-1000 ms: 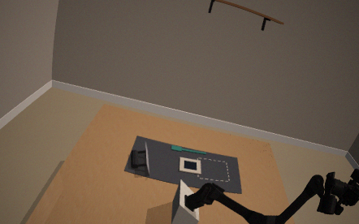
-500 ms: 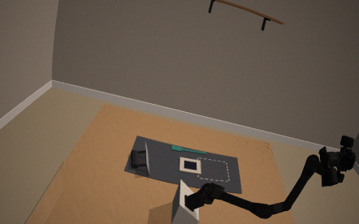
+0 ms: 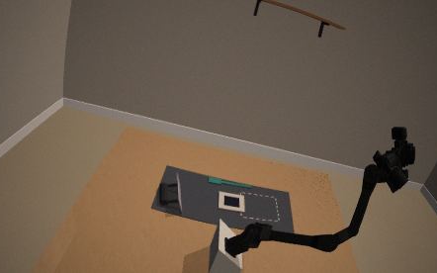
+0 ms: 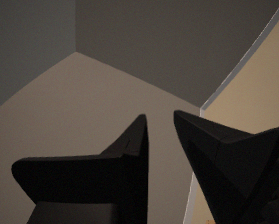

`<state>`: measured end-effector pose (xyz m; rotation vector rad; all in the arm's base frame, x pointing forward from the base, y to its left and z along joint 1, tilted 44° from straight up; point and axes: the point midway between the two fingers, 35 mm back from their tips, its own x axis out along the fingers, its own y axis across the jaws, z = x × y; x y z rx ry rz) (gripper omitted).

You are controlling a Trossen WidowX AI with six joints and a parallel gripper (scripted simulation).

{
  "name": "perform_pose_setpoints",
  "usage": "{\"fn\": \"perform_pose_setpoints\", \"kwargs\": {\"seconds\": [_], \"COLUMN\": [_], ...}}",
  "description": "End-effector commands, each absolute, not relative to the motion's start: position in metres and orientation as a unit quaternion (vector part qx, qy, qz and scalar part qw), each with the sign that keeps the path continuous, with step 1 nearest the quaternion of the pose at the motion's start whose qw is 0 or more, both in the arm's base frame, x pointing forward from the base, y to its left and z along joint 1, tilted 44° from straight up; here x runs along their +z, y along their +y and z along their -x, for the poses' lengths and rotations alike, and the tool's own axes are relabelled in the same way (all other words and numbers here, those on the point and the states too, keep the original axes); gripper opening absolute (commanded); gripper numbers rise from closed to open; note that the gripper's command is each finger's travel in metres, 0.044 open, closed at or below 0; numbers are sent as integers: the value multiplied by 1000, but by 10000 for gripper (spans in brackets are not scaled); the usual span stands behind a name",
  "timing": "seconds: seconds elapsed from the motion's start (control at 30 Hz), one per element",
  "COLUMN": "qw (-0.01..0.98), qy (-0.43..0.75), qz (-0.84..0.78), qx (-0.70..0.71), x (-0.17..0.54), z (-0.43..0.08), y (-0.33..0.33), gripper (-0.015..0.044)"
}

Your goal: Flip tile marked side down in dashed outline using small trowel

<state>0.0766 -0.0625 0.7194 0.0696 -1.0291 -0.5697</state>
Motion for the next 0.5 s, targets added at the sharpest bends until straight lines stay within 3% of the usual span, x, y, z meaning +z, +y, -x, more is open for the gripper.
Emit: {"fn": "perform_pose_setpoints", "kwargs": {"seconds": [0.0, 0.47], "qw": [862, 935], "qy": [-456, -321], "qz": [-20, 44], "qx": [-219, -143], "x": [710, 653], "z": [-123, -256], "y": [-32, 45], "gripper": [100, 100]}}
